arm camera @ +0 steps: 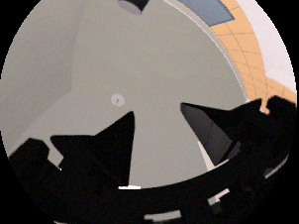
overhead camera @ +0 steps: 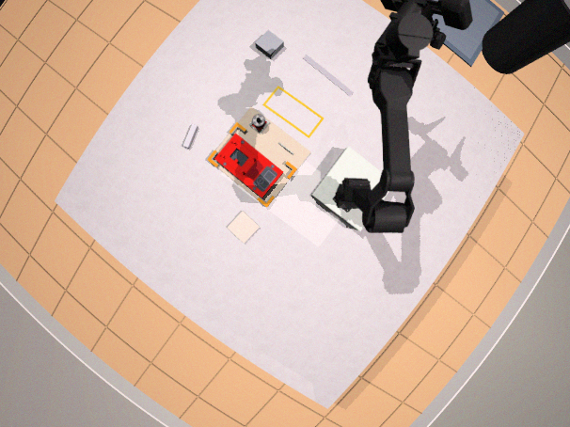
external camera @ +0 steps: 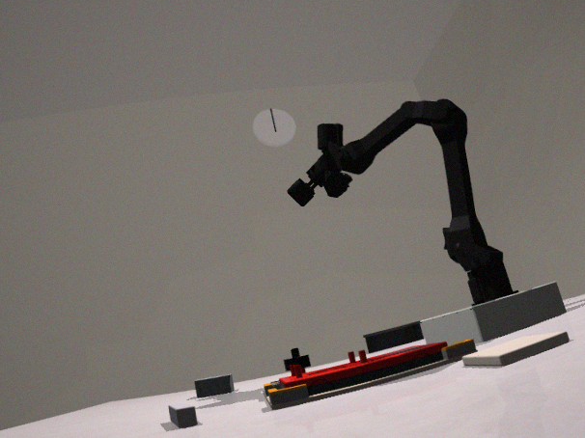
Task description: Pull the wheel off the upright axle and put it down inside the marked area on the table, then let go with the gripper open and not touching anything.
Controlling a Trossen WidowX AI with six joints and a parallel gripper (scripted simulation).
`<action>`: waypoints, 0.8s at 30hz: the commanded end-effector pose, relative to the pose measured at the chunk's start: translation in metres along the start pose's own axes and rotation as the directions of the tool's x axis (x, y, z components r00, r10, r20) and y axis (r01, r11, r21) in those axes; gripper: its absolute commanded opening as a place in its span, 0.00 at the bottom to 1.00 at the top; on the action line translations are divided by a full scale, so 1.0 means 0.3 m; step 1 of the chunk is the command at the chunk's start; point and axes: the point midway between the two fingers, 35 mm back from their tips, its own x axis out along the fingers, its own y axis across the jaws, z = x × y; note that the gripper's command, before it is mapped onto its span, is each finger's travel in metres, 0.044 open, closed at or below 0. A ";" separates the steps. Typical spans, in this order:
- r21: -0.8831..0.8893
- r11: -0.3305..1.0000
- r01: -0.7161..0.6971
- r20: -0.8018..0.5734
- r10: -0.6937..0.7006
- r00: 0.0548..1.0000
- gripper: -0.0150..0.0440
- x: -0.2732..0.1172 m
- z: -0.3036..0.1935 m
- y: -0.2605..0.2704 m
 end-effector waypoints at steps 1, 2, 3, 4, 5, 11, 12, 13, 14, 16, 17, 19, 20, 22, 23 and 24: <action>-0.124 0.981 0.147 0.006 -0.147 0.989 0.76 -0.019 -0.016 -0.154; -0.146 0.973 0.177 0.008 -0.177 0.984 0.76 -0.025 -0.020 -0.187; -0.169 0.964 0.206 0.011 -0.208 0.978 0.76 -0.032 -0.023 -0.220; -0.192 0.953 0.236 0.013 -0.238 0.971 0.76 -0.041 -0.025 -0.253; -0.215 0.940 0.264 0.016 -0.267 0.964 0.76 -0.050 -0.028 -0.286; -0.354 0.833 0.426 0.041 -0.441 0.896 0.76 -0.123 -0.040 -0.479; -0.381 0.803 0.457 0.050 -0.476 0.878 0.76 -0.140 -0.038 -0.516; -0.408 0.772 0.487 0.059 -0.510 0.858 0.76 -0.158 -0.037 -0.552; -0.435 0.739 0.514 0.068 -0.543 0.837 0.76 -0.178 -0.035 -0.587; -0.486 0.667 0.564 0.089 -0.605 0.792 0.76 -0.220 -0.030 -0.656; -0.510 0.629 0.586 0.100 -0.634 0.767 0.76 -0.243 -0.027 -0.689; -0.556 0.548 0.625 0.124 -0.688 0.715 0.76 -0.292 -0.020 -0.752; -0.578 0.506 0.640 0.137 -0.713 0.687 0.76 -0.317 -0.016 -0.782; -0.616 0.421 0.666 0.160 -0.761 0.629 0.76 -0.376 -0.010 -0.839; -0.633 0.378 0.676 0.171 -0.783 0.598 0.76 -0.406 -0.006 -0.866; -0.650 0.334 0.683 0.184 -0.803 0.567 0.76 -0.437 -0.002 -0.892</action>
